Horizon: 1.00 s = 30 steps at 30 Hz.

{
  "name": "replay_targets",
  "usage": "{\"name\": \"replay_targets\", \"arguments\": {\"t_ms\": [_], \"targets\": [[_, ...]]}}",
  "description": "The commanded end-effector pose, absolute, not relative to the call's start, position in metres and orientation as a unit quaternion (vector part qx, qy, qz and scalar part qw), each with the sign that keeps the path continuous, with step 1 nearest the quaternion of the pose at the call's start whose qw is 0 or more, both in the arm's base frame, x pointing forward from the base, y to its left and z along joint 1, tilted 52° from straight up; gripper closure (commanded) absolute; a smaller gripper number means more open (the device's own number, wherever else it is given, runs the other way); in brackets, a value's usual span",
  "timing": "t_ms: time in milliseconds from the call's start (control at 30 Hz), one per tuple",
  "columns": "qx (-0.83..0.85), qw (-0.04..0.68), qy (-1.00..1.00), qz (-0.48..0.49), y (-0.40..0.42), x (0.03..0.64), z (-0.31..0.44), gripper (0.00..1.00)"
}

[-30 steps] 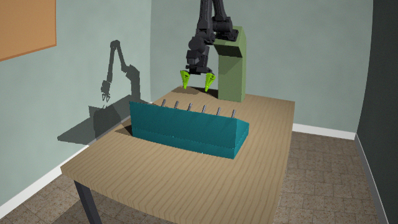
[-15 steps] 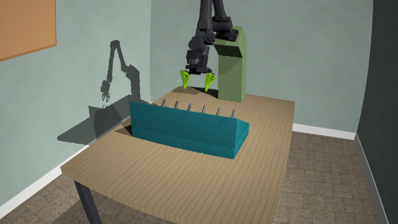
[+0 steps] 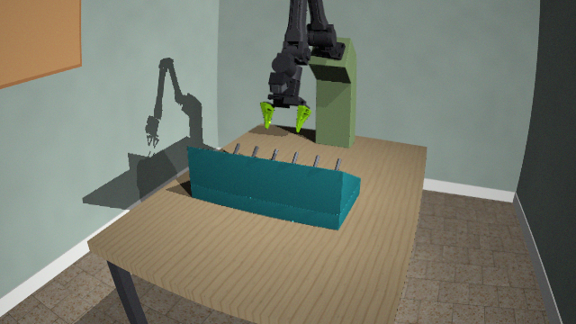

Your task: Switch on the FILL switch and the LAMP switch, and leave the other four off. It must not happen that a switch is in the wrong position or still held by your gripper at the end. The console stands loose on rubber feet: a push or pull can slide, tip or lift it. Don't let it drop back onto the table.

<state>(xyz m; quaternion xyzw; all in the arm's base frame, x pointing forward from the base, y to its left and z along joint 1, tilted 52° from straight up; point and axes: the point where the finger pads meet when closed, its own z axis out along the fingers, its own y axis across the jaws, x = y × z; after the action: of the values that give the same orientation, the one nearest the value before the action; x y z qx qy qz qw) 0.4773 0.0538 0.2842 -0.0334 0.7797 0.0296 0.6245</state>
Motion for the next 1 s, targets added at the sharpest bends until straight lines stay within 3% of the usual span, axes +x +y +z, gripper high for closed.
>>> {"name": "replay_targets", "arguments": {"t_ms": [0, 967], "targets": [[-0.036, 0.637, 0.770, 0.022, 0.044, 0.473, 0.299, 0.00], [-0.042, 0.641, 0.766, 0.023, -0.015, 0.485, 0.305, 0.00]]}}
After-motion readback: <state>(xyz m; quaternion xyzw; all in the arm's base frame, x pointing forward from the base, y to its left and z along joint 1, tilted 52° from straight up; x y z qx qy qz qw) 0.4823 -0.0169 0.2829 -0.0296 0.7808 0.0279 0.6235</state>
